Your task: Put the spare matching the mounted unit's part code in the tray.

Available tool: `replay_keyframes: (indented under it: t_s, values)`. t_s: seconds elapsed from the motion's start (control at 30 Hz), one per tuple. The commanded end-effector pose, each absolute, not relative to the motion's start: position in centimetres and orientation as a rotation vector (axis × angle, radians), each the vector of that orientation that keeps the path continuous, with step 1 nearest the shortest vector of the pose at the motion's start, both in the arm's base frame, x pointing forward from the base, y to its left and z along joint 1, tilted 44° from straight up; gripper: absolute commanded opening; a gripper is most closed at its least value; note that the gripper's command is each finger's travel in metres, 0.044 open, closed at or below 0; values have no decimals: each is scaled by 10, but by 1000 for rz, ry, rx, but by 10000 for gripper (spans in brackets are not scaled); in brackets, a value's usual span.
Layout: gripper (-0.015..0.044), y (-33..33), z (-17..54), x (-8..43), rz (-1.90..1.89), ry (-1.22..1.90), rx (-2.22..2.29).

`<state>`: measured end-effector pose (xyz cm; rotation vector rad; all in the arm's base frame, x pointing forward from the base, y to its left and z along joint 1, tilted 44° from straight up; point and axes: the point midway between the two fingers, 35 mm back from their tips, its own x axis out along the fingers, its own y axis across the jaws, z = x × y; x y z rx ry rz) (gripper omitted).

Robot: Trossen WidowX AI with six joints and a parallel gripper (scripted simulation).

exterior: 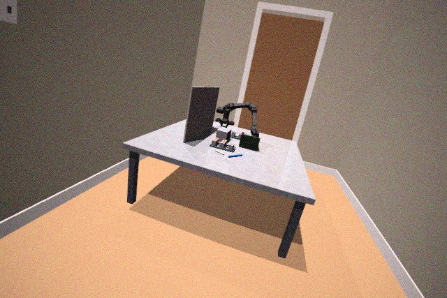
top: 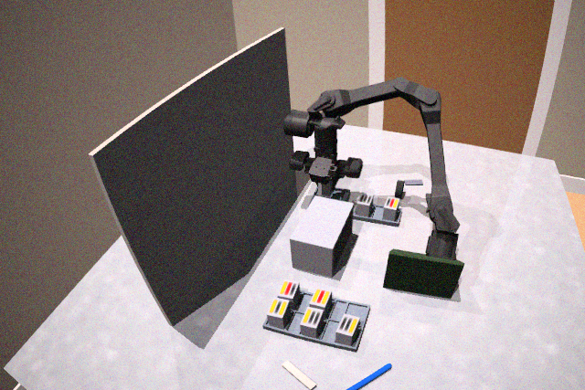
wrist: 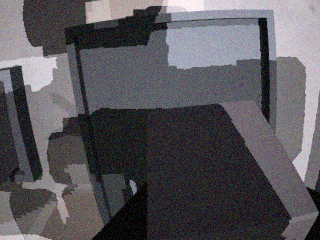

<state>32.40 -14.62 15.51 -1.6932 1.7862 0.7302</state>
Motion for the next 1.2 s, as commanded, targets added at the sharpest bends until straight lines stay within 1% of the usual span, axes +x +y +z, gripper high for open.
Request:
replay_keyframes:
  t_s: [0.0, 1.0, 1.17]
  values:
    - [0, -149, 153, 323, 732, 1790, -1697]
    - [0, -165, 138, 319, 729, 1794, -1700]
    - [131, -162, 140, 320, 727, 1790, -1696]
